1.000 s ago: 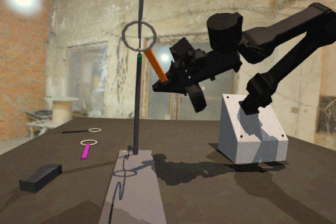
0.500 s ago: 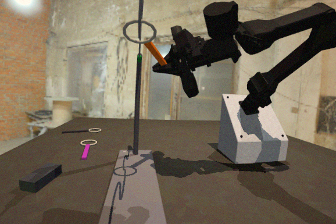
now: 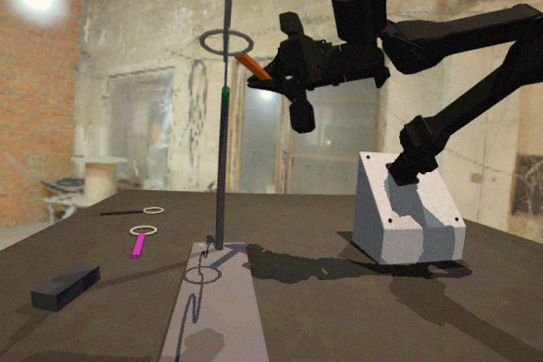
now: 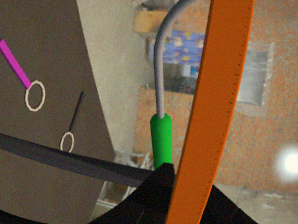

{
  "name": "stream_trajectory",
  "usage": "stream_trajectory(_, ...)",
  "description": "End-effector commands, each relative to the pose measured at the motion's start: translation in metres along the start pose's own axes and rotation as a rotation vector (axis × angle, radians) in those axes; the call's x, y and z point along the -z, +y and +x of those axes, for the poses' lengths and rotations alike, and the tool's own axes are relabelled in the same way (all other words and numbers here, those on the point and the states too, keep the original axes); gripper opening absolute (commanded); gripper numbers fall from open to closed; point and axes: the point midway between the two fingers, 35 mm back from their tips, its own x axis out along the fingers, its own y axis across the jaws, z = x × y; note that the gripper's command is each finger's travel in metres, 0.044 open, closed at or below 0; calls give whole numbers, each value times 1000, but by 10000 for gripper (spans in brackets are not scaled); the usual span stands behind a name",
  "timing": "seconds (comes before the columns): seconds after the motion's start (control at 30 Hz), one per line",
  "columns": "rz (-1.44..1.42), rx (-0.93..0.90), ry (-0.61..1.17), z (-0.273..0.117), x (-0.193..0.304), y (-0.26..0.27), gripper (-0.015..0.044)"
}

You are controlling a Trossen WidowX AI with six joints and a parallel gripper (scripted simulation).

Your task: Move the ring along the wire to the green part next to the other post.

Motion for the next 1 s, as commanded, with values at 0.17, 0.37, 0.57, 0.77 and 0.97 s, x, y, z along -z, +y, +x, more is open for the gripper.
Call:
stream_trajectory(0.17,-141,90,16,-6,-4,-29,-150)
stream_trajectory(0.37,-219,133,26,-9,-7,-43,-150)
stream_trajectory(0.57,-290,173,35,-13,-10,-56,-150)
stream_trajectory(0.77,-342,202,42,-16,-14,-66,-150)
stream_trajectory(0.97,-370,217,45,-20,-18,-73,-150)
